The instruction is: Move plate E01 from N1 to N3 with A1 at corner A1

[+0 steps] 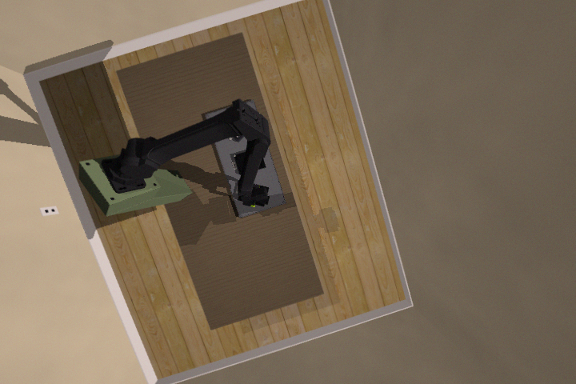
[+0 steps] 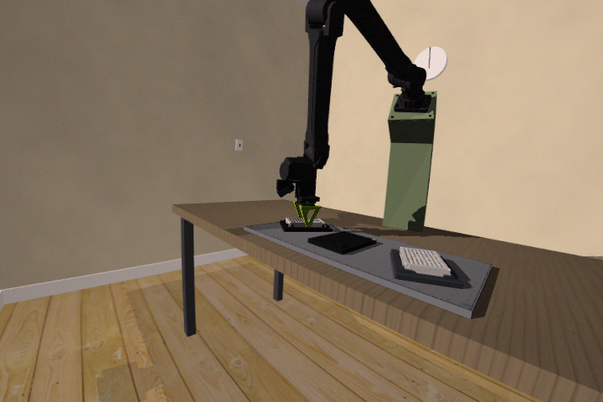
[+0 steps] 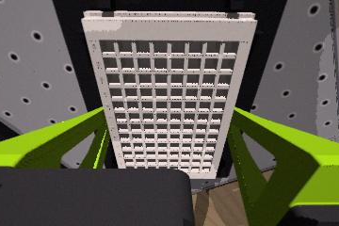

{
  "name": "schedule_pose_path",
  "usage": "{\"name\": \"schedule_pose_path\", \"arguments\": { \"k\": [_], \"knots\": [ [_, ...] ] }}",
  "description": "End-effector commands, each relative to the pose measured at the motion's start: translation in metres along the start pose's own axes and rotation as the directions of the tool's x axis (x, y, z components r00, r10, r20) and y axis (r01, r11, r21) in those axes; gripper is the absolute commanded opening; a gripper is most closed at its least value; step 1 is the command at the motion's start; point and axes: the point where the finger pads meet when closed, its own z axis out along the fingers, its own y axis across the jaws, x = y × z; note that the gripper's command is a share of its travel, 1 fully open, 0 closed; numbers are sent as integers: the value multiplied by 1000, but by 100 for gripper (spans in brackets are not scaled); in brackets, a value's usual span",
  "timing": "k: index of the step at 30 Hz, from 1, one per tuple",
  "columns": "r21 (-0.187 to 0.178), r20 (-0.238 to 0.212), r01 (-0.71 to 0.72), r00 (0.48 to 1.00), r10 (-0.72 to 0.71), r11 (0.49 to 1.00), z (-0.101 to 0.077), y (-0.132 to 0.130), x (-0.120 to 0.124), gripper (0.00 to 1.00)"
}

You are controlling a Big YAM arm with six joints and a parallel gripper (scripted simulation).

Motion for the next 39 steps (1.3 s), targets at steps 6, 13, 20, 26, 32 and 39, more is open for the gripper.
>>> {"name": "schedule_pose_path", "arguments": {
  "k": [6, 13, 20, 26, 32, 39],
  "knots": [
    [5, 9, -9, 1000, 9, 1000, -5, -3, -2, 0],
    [5, 9, -9, 1000, 9, 1000, -5, -3, -2, 0],
    [5, 9, -9, 1000, 9, 1000, -5, -3, -2, 0],
    [5, 9, -9, 1000, 9, 1000, -5, -3, -2, 0],
    [10, 21, -22, 1000, 22, 1000, -19, -7, -6, 0],
    [13, 12, -11, 1000, 11, 1000, -30, -8, -4, 0]
  ]
}}
